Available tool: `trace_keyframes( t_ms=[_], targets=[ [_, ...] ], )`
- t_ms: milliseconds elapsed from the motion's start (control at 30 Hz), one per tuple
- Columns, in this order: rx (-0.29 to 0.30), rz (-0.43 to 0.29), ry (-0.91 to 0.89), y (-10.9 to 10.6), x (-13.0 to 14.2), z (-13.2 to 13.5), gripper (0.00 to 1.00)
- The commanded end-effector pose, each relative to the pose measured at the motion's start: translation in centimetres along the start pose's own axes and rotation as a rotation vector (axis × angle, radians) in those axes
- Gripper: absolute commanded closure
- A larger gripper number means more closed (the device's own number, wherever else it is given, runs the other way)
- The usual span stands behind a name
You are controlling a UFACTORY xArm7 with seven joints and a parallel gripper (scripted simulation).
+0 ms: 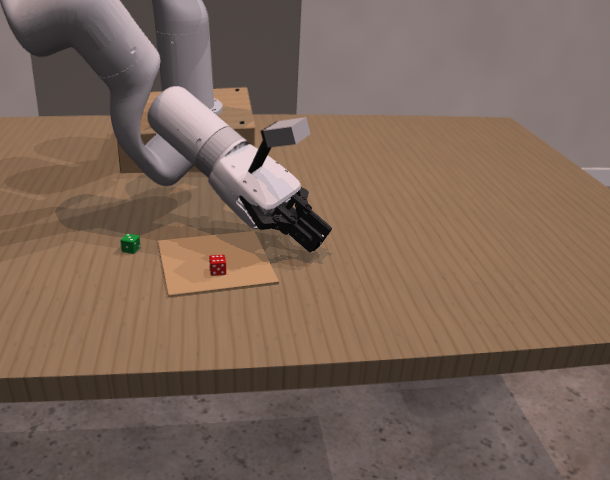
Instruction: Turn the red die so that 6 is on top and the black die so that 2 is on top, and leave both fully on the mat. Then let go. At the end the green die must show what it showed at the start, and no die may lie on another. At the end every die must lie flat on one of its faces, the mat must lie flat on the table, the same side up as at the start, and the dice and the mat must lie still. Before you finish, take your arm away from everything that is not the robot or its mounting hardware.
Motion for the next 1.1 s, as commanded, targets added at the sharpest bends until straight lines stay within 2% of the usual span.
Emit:
trace_keyframes(
  t_ms=[0,1067],
  targets=[
    [0.0,0.002,-0.001,0.0,-0.09,0.01,0.85],
    [0.0,0.002,-0.001,0.39,0.63,0.01,0.85]
  ],
)
Point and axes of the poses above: the point where the finger pads meet when closed, its own y axis out along the fingers, its own z axis across the jaws, x = y × z, the point moved 9 cm from there along -y, back along the fingers
